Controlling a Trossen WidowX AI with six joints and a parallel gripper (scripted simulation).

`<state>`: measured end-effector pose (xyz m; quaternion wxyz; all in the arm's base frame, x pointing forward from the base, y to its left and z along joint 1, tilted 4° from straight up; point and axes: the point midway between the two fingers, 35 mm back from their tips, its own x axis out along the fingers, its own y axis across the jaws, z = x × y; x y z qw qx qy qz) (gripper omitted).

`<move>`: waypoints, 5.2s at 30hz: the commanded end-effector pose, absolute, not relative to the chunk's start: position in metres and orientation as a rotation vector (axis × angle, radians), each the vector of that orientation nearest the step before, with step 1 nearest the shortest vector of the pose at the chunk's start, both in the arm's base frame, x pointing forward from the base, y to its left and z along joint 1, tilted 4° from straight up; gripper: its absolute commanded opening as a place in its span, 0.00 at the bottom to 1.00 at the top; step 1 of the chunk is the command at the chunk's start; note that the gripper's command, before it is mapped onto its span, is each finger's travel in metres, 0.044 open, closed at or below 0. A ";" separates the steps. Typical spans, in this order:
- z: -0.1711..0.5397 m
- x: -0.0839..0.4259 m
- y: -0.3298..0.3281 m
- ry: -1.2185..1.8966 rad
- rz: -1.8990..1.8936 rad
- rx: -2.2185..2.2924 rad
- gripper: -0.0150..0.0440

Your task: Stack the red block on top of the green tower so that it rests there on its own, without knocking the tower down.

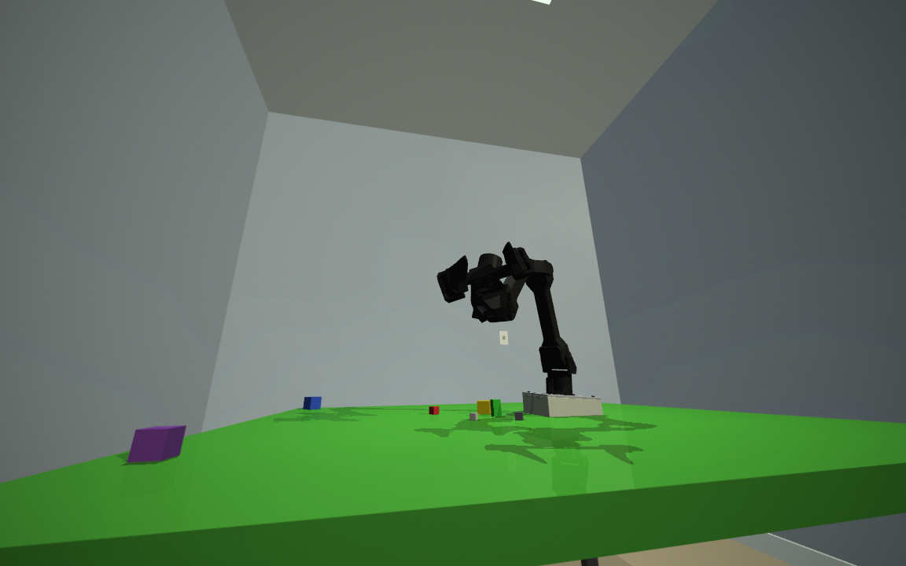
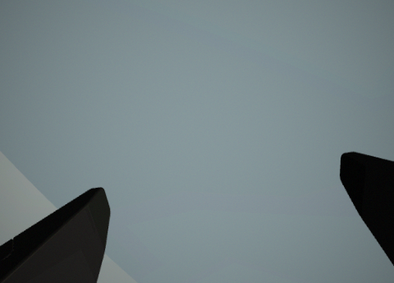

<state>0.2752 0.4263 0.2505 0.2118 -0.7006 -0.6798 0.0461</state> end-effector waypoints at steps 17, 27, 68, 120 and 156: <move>0.147 0.448 0.301 -0.658 0.931 -1.821 1.00; 0.091 0.481 0.174 0.131 0.989 -1.505 1.00; 0.004 0.376 -0.054 1.528 0.584 -0.552 1.00; -0.027 0.376 -0.054 1.528 0.584 -0.552 0.47; 0.092 0.381 -0.054 1.528 0.584 -0.552 0.25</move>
